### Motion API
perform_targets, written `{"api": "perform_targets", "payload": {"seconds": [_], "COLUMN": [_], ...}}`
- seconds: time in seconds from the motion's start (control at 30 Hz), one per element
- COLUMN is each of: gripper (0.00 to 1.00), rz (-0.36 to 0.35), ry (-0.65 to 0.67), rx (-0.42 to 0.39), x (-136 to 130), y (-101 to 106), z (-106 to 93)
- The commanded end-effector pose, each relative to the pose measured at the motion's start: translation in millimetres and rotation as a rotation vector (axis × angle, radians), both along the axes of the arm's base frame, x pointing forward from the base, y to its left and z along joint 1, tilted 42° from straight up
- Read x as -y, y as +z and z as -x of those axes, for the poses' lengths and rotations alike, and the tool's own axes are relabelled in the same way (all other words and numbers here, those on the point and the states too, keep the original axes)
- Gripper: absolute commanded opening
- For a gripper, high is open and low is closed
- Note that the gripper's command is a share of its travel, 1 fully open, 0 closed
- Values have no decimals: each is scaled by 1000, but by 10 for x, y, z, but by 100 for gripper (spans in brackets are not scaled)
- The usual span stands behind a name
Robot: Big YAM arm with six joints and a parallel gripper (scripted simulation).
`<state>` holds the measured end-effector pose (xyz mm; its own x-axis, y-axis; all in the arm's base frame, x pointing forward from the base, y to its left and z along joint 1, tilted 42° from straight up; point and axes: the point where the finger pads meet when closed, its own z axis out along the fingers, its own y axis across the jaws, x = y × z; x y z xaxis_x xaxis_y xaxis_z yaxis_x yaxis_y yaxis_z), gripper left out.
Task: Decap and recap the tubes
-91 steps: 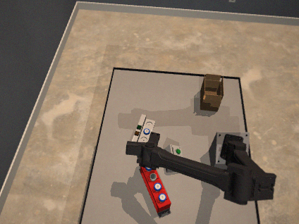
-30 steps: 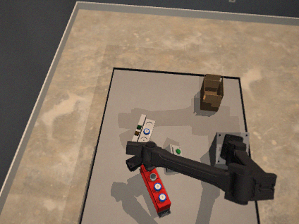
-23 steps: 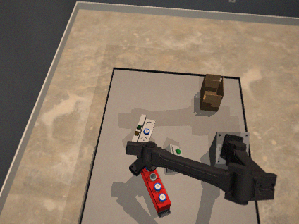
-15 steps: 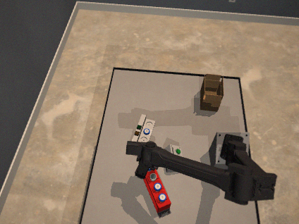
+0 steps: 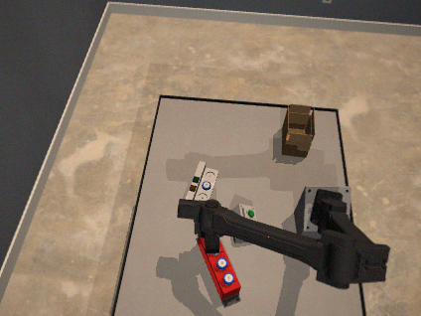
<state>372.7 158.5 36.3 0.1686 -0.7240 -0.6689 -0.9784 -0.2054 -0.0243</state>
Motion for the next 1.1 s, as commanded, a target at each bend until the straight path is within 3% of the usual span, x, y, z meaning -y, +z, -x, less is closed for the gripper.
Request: {"api": "perform_targets", "payload": {"seconds": [0.0, 0.07, 0.1, 0.43, 0.53, 0.6, 0.63, 0.7, 1.07], "gripper": [0, 0, 49, 49, 49, 49, 49, 49, 49], "rz": [-10, -10, -10, -10, 23, 23, 24, 43, 94], "ry": [34, 34, 34, 34, -157, -157, -219, -343, -646], "rx": [48, 48, 48, 48, -148, -148, -152, -261, -558], "x": [2, 2, 2, 2, -9, -9, -14, -8, 1], "y": [48, 48, 48, 48, -6, -6, 107, 106, 48], "z": [-83, -83, -83, -83, -50, -50, -119, -123, -84]}}
